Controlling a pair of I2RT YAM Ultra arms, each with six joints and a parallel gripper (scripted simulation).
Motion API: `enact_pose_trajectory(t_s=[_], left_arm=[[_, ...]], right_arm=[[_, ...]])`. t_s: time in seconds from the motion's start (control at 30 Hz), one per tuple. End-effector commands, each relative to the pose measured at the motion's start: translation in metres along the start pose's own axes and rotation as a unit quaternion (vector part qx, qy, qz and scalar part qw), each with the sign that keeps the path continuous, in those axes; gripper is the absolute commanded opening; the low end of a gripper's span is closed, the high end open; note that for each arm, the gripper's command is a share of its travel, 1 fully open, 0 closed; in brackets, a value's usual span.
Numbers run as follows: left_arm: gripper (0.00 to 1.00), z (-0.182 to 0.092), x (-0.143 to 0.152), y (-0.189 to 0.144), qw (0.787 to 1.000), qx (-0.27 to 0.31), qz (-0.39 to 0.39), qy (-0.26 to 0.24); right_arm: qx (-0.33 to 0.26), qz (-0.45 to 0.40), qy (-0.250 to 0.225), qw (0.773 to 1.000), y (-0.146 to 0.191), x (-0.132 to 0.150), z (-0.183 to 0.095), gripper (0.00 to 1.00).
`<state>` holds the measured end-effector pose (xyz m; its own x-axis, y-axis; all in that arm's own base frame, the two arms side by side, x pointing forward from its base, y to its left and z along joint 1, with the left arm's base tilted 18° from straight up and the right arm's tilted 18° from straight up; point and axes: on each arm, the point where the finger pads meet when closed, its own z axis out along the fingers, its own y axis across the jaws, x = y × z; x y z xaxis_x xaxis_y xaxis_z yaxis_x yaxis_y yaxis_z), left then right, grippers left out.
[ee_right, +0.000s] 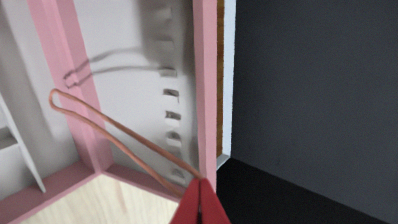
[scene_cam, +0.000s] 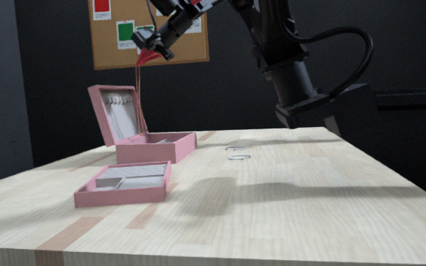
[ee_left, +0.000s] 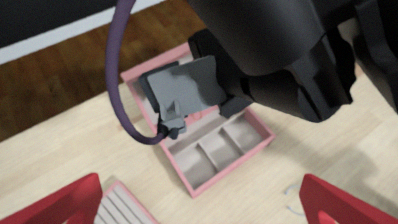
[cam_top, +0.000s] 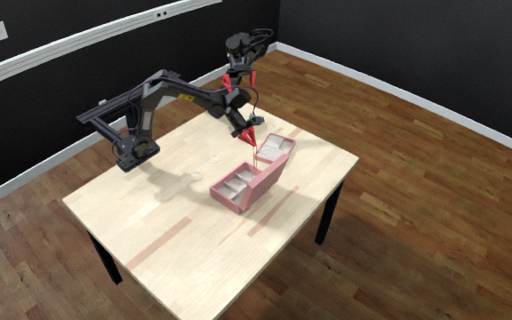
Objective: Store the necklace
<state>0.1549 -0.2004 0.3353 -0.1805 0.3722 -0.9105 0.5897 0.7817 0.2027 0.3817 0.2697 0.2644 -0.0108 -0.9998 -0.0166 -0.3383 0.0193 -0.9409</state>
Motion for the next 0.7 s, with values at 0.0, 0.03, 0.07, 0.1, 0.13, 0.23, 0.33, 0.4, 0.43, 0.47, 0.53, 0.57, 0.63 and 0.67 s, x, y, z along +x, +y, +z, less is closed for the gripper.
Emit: enact_pose_trajectory(t_s=[0.0, 0.03, 0.07, 0.1, 0.13, 0.23, 0.33, 0.4, 0.43, 0.47, 0.53, 0.57, 0.63, 0.67], left_arm=[[1.00, -0.006, -0.012, 0.008, 1.000, -0.005, -0.018, -0.012], [1.00, -0.006, -0.012, 0.008, 1.000, -0.005, -0.018, -0.012], [1.00, -0.006, -0.012, 0.008, 1.000, -0.005, -0.018, -0.012], [1.00, -0.006, -0.012, 0.008, 1.000, -0.005, -0.018, -0.012], [1.00, -0.006, -0.012, 0.008, 1.000, -0.005, -0.018, -0.012], [1.00, -0.006, -0.012, 0.008, 1.000, -0.005, -0.018, -0.012], [1.00, -0.006, -0.012, 0.008, 1.000, -0.005, -0.018, -0.012], [1.00, -0.006, -0.012, 0.008, 1.000, -0.005, -0.018, -0.012], [1.00, -0.006, -0.012, 0.008, 1.000, -0.005, -0.018, -0.012], [1.00, -0.006, -0.012, 0.008, 1.000, -0.005, -0.018, -0.012], [1.00, -0.006, -0.012, 0.008, 1.000, -0.005, -0.018, -0.012], [1.00, -0.006, -0.012, 0.008, 1.000, -0.005, -0.018, -0.012], [1.00, -0.006, -0.012, 0.008, 1.000, -0.005, -0.018, -0.012], [1.00, -0.006, -0.012, 0.008, 1.000, -0.005, -0.018, -0.012]], right_arm=[[0.008, -0.001, -0.012, 1.000, 0.007, -0.008, 0.014, 0.00], [0.009, -0.001, -0.012, 1.000, 0.011, -0.009, 0.017, 0.00], [0.009, -0.001, -0.012, 1.000, 0.014, -0.008, 0.021, 0.00], [0.008, -0.002, -0.011, 1.000, 0.019, -0.008, 0.025, 0.00], [0.007, -0.003, -0.010, 1.000, 0.023, -0.007, 0.028, 0.00], [0.003, -0.006, -0.007, 1.000, 0.033, -0.006, 0.037, 0.00], [-0.001, -0.011, -0.004, 1.000, 0.043, -0.003, 0.044, 0.00], [-0.002, -0.011, -0.003, 1.000, 0.044, -0.003, 0.046, 0.00], [-0.002, -0.011, -0.003, 1.000, 0.044, -0.003, 0.046, 0.00], [-0.002, -0.011, -0.003, 1.000, 0.044, -0.003, 0.046, 0.00], [-0.004, -0.014, -0.003, 1.000, 0.046, -0.003, 0.046, 0.00], [-0.008, -0.017, -0.001, 1.000, 0.048, -0.002, 0.046, 0.00], [-0.008, -0.017, -0.002, 1.000, 0.049, -0.004, 0.046, 0.00], [-0.008, -0.017, -0.002, 1.000, 0.049, -0.004, 0.046, 0.00]])
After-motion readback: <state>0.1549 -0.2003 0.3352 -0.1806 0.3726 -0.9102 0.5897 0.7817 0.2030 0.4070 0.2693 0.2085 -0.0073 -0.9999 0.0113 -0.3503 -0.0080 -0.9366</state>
